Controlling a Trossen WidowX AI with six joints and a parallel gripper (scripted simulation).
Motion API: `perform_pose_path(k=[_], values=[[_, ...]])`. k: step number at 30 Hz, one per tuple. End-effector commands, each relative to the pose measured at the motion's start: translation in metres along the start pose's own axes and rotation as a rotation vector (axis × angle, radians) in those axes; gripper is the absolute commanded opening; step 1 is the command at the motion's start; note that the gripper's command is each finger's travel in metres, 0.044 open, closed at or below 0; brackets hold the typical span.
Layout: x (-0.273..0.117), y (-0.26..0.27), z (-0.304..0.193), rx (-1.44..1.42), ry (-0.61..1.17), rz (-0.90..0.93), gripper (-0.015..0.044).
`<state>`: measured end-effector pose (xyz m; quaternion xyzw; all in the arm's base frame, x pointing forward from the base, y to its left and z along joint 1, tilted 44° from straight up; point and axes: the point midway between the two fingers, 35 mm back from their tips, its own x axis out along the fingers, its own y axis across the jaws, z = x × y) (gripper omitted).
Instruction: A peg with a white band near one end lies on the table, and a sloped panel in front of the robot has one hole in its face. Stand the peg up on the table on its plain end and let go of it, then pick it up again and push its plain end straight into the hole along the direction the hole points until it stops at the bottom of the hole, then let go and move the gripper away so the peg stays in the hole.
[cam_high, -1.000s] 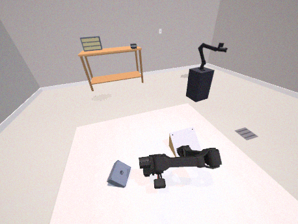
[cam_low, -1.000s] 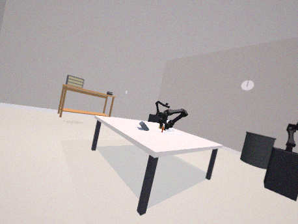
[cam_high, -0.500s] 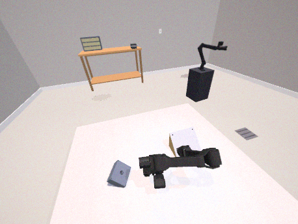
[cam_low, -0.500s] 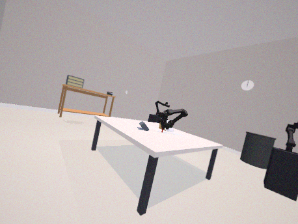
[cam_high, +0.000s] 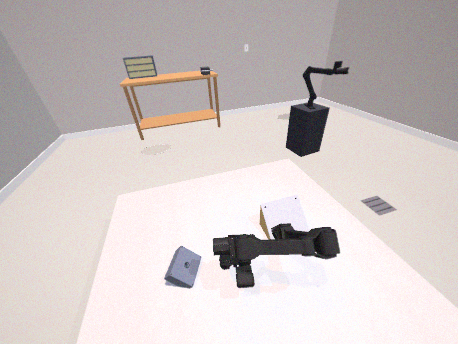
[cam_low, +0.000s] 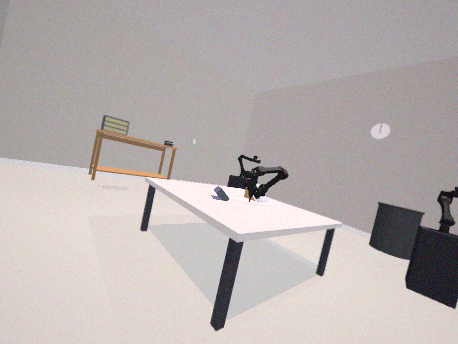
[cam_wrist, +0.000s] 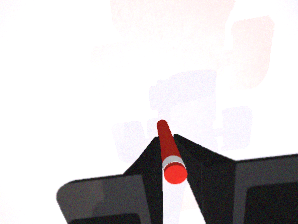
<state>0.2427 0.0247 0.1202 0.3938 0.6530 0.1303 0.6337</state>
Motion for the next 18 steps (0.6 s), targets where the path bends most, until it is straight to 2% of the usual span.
perform_pose_path(k=[1, 18], values=[[-0.014, 0.0, 0.003, -0.004, -0.007, -0.005, 0.0], [-0.067, -0.001, 0.003, 0.0, -0.002, 0.001, 0.0]])
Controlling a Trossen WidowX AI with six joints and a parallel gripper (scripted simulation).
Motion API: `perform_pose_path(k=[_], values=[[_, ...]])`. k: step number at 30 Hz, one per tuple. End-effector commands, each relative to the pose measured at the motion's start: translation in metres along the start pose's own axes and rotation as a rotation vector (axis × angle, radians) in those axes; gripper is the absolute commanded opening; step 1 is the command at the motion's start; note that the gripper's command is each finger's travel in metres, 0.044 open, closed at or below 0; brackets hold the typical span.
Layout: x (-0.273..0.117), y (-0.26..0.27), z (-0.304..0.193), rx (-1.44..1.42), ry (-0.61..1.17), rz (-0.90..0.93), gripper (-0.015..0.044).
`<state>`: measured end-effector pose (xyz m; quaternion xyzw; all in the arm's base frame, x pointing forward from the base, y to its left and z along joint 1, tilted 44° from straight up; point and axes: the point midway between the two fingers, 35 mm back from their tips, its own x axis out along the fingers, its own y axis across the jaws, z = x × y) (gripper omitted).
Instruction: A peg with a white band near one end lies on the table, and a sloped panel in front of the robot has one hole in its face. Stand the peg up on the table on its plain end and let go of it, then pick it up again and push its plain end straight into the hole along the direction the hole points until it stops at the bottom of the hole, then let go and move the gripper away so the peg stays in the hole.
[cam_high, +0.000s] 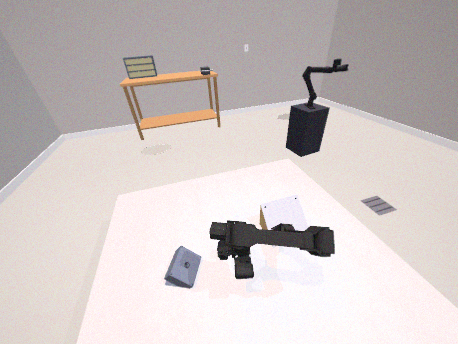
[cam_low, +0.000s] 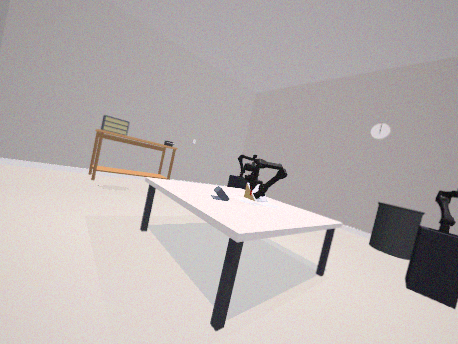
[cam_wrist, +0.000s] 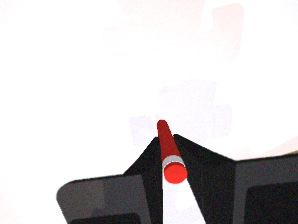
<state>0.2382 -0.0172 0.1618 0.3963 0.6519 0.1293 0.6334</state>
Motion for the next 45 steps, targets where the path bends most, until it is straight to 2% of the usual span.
perform_pose_path(k=[1, 45], values=[[-0.008, 0.0, 0.0, -0.004, -0.001, -0.002, 0.0], [-0.007, -0.022, 0.056, 0.073, -0.29, -0.108, 0.0]])
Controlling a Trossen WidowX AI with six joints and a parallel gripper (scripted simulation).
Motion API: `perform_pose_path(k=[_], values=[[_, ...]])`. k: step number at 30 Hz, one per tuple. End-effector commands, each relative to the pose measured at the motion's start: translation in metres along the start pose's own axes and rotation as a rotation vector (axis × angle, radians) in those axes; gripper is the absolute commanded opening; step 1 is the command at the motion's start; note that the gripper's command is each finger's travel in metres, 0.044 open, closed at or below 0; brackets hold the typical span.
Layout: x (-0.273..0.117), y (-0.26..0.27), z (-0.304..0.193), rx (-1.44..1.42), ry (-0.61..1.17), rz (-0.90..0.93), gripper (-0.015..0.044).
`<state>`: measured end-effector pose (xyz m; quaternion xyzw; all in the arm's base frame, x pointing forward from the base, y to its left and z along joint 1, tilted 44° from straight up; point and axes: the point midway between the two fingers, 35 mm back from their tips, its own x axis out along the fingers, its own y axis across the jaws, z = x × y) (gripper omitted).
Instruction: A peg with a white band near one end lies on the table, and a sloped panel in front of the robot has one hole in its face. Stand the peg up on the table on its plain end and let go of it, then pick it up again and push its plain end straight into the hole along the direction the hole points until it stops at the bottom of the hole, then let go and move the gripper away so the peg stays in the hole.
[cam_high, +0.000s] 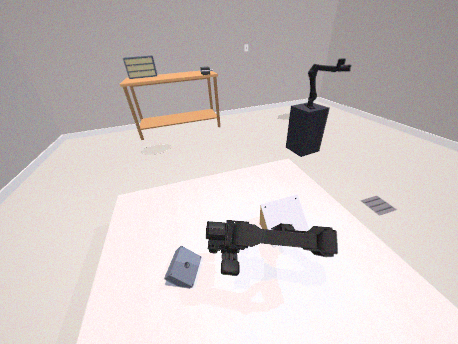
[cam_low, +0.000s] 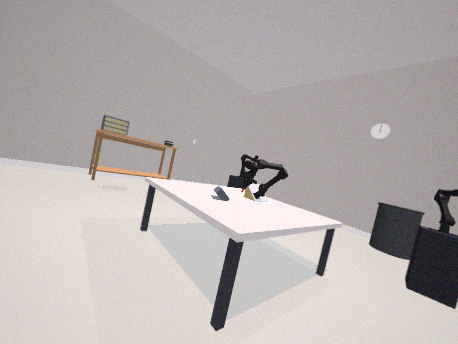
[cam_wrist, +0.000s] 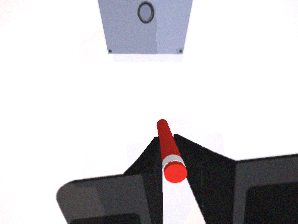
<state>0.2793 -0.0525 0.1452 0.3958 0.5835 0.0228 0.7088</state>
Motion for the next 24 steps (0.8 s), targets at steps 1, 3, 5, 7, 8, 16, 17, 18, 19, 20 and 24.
perform_pose_path(k=[1, 3, 5, 7, 8, 16, 17, 18, 19, 20, 24], values=[[0.002, -0.002, 0.004, 0.014, -0.026, -0.009, 0.0], [0.002, -0.003, 0.007, 0.019, -0.041, -0.012, 0.0], [0.003, -0.003, 0.01, 0.023, -0.056, -0.014, 0.0], [0.003, -0.003, 0.013, 0.028, -0.071, -0.016, 0.0], [0.003, -0.003, 0.014, 0.03, -0.079, -0.016, 0.0], [0.003, -0.004, 0.025, 0.049, -0.14, -0.021, 0.0], [0.003, -0.004, 0.026, 0.052, -0.148, -0.021, 0.0], [0.003, -0.004, 0.028, 0.054, -0.155, -0.021, 0.0], [0.003, -0.004, 0.029, 0.056, -0.163, -0.021, 0.0], [0.003, -0.004, 0.031, 0.059, -0.171, -0.021, 0.0], [0.002, -0.004, 0.036, 0.069, -0.202, -0.021, 0.0]])
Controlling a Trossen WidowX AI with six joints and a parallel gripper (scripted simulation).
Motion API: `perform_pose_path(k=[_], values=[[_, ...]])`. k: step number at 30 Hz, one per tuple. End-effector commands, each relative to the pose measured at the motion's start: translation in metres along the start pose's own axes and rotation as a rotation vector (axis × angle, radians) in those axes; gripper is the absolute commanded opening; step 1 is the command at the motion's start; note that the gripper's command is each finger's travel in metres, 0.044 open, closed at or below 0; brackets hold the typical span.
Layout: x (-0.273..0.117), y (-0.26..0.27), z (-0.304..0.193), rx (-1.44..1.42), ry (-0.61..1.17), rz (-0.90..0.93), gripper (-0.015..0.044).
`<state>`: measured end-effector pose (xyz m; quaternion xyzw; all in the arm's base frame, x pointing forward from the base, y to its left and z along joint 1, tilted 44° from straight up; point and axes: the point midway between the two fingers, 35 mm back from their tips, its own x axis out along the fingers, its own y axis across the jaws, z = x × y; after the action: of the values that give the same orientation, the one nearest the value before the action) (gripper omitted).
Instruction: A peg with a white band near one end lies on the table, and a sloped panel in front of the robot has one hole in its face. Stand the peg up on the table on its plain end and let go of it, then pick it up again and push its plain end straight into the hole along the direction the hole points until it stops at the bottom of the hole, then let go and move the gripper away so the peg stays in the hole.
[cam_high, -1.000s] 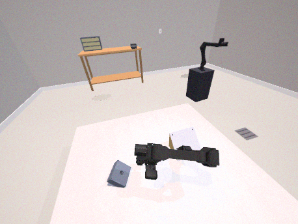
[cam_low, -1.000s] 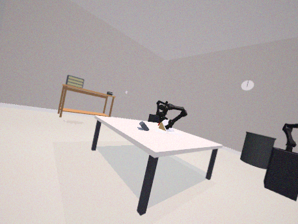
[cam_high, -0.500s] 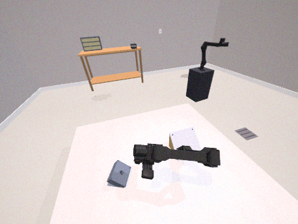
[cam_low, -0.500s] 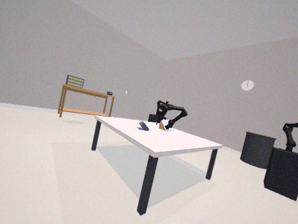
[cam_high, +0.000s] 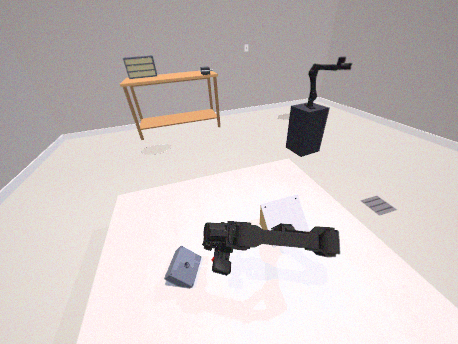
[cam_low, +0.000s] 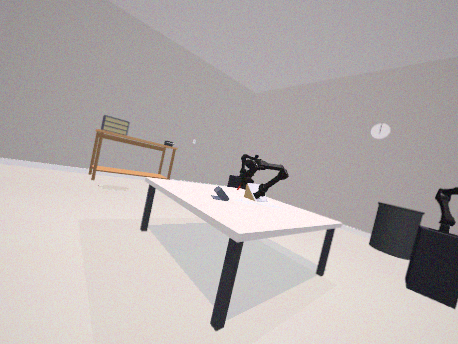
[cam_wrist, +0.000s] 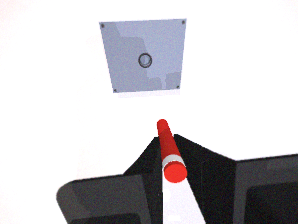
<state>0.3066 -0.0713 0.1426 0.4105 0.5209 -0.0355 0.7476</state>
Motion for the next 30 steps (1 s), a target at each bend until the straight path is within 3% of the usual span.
perform_pose_path(k=[1, 30], values=[[0.002, -0.001, 0.004, 0.016, -0.029, -0.004, 0.0], [0.015, 0.004, 0.038, 0.071, -0.188, 0.015, 0.0]])
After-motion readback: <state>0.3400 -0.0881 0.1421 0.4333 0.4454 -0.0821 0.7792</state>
